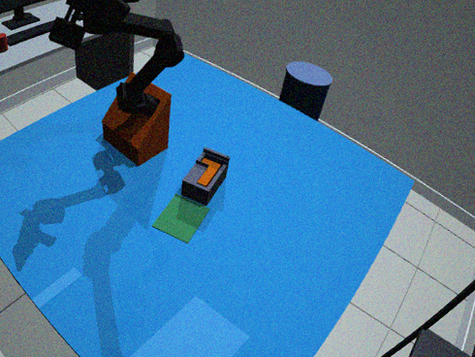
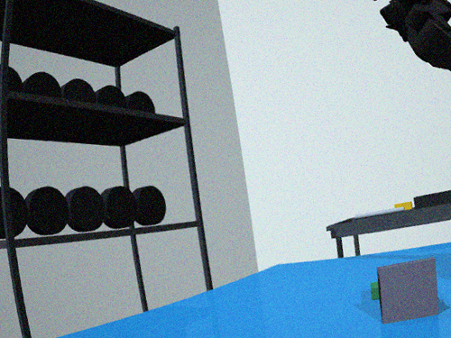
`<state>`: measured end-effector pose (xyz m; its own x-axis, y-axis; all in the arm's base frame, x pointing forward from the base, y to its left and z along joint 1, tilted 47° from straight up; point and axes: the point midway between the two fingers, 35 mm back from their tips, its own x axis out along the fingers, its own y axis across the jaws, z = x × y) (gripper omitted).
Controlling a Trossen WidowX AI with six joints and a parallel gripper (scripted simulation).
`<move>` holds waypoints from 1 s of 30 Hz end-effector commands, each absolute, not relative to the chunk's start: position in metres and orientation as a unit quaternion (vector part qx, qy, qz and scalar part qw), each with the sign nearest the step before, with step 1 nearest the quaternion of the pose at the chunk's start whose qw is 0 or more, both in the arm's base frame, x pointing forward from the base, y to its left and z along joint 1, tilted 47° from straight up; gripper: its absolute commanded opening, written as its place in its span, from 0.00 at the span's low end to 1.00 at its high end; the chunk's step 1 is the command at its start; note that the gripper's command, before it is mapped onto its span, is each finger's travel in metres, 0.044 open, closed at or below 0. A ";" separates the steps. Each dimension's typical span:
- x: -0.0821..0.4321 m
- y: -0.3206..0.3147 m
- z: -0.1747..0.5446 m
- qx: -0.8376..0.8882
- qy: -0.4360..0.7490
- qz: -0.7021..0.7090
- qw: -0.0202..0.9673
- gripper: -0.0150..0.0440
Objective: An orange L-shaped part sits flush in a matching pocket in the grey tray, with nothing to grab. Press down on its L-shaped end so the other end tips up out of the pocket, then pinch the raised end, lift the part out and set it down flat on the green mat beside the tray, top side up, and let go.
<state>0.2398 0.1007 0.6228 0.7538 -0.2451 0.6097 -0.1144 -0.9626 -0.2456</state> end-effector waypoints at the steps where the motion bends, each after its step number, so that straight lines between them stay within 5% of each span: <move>1: 0.236 0.100 0.625 -0.930 0.092 -0.342 0.103 0.89; 9: 0.141 0.067 0.669 -0.858 -0.038 -0.435 0.271 0.56; 19: 0.070 -0.065 0.676 -0.660 -0.166 -0.483 0.552 0.56; 30: 0.123 -0.209 0.607 -0.378 -0.199 -0.446 0.787 0.56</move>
